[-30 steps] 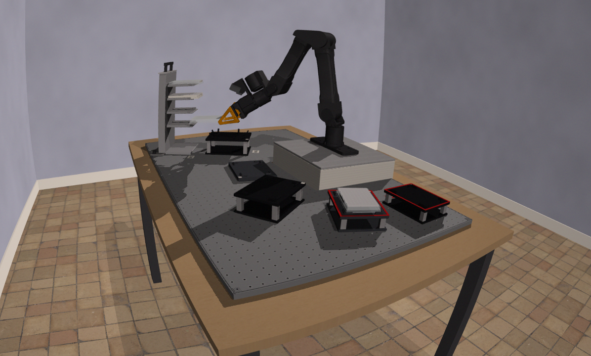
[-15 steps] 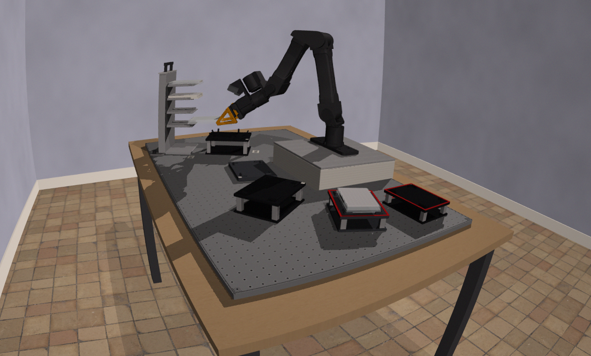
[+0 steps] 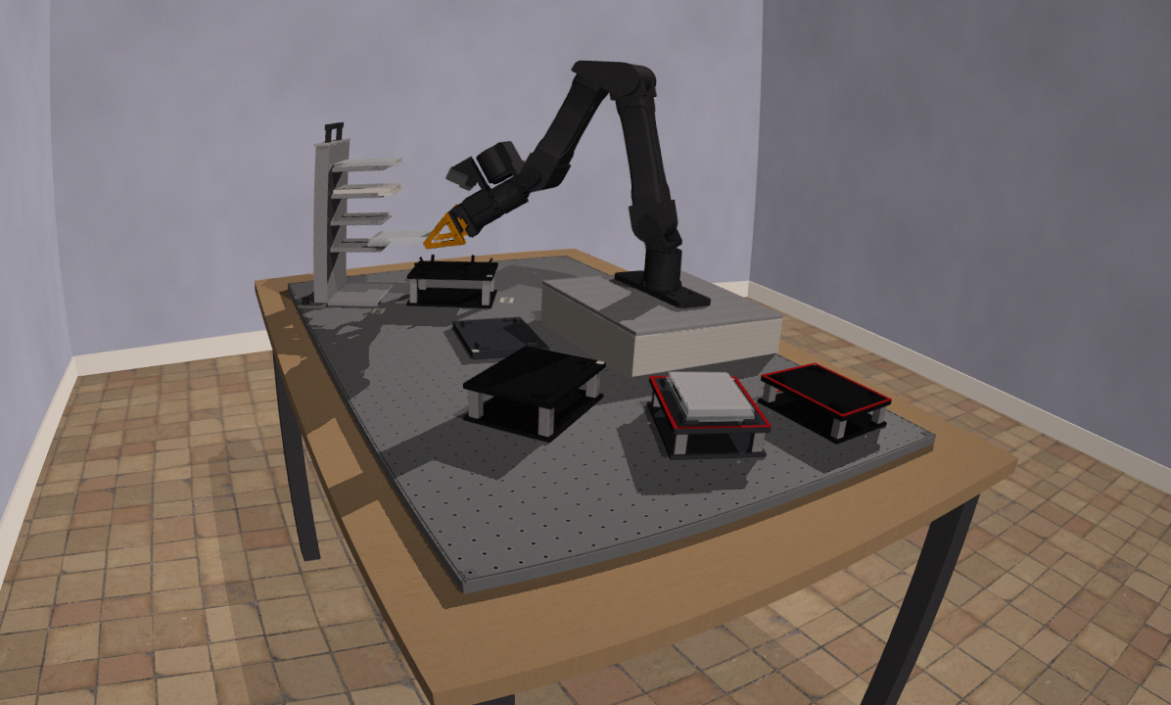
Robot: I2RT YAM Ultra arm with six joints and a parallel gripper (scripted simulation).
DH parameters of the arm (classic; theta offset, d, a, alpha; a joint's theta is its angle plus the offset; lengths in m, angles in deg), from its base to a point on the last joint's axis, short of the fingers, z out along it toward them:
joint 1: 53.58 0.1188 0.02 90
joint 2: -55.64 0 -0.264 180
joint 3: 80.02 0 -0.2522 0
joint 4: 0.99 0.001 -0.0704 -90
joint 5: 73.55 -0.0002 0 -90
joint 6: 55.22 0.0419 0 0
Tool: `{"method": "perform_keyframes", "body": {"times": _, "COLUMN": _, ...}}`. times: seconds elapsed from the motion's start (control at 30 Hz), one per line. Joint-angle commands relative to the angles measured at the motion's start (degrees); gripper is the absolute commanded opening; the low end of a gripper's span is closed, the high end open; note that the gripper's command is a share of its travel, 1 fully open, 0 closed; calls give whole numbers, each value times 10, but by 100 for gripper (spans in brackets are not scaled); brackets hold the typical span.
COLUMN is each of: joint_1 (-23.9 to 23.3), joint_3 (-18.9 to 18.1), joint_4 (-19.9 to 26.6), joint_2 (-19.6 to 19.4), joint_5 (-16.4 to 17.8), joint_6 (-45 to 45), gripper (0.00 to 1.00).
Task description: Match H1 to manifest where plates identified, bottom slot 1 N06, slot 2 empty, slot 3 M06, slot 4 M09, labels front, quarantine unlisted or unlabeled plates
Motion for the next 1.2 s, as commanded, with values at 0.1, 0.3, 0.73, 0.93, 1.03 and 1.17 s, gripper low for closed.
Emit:
{"method": "perform_keyframes", "body": {"times": 0.1, "joint_1": 6, "joint_3": -25, "joint_4": -18, "joint_2": -2, "joint_5": -2, "joint_6": 6, "gripper": 86}}
{"method": "perform_keyframes", "body": {"times": 0.3, "joint_1": 11, "joint_3": -32, "joint_4": -20, "joint_2": -16, "joint_5": -4, "joint_6": 8, "gripper": 86}}
{"method": "perform_keyframes", "body": {"times": 0.73, "joint_1": 14, "joint_3": -45, "joint_4": -22, "joint_2": -18, "joint_5": -6, "joint_6": 10, "gripper": 86}}
{"method": "perform_keyframes", "body": {"times": 0.93, "joint_1": 18, "joint_3": -53, "joint_4": -23, "joint_2": -30, "joint_5": -9, "joint_6": 12, "gripper": 86}}
{"method": "perform_keyframes", "body": {"times": 1.03, "joint_1": 21, "joint_3": -57, "joint_4": -24, "joint_2": -43, "joint_5": -11, "joint_6": 13, "gripper": 86}}
{"method": "perform_keyframes", "body": {"times": 1.17, "joint_1": 22, "joint_3": -62, "joint_4": -24, "joint_2": -43, "joint_5": -12, "joint_6": 14, "gripper": 86}}
